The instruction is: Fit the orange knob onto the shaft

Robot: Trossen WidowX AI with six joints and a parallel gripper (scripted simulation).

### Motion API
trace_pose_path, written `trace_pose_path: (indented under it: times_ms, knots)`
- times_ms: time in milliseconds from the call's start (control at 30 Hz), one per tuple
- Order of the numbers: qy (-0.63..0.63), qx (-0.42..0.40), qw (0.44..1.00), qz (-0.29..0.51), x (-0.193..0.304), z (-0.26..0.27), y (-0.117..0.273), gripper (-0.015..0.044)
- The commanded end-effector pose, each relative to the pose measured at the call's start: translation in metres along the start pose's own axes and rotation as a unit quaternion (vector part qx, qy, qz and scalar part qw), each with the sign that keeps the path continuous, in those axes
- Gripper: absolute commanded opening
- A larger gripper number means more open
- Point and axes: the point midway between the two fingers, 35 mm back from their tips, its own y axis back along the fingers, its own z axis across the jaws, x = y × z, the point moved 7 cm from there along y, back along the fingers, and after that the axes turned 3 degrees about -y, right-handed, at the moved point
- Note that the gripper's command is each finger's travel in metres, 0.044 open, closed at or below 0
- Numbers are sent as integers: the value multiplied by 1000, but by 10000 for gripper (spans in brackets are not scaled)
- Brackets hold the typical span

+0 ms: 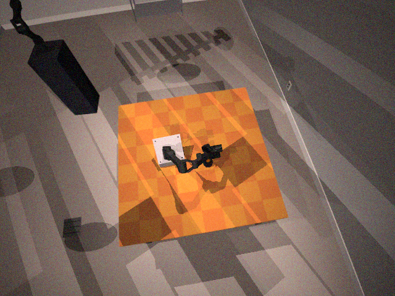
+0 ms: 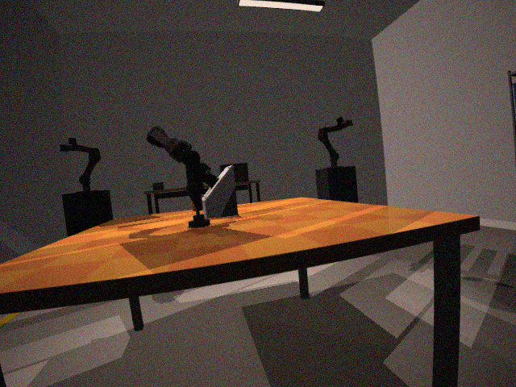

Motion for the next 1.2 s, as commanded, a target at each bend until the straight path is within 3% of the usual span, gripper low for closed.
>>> trace_pose_path:
  times_ms: [0,433,667,1167]
  knots:
    - [1,0,1000,0,0,0,0,0]
    - [6,0,1000,0,1,1,4,0]
    - [104,0,995,0,3,-1,4,0]
    - [106,0,994,0,0,0,1,0]
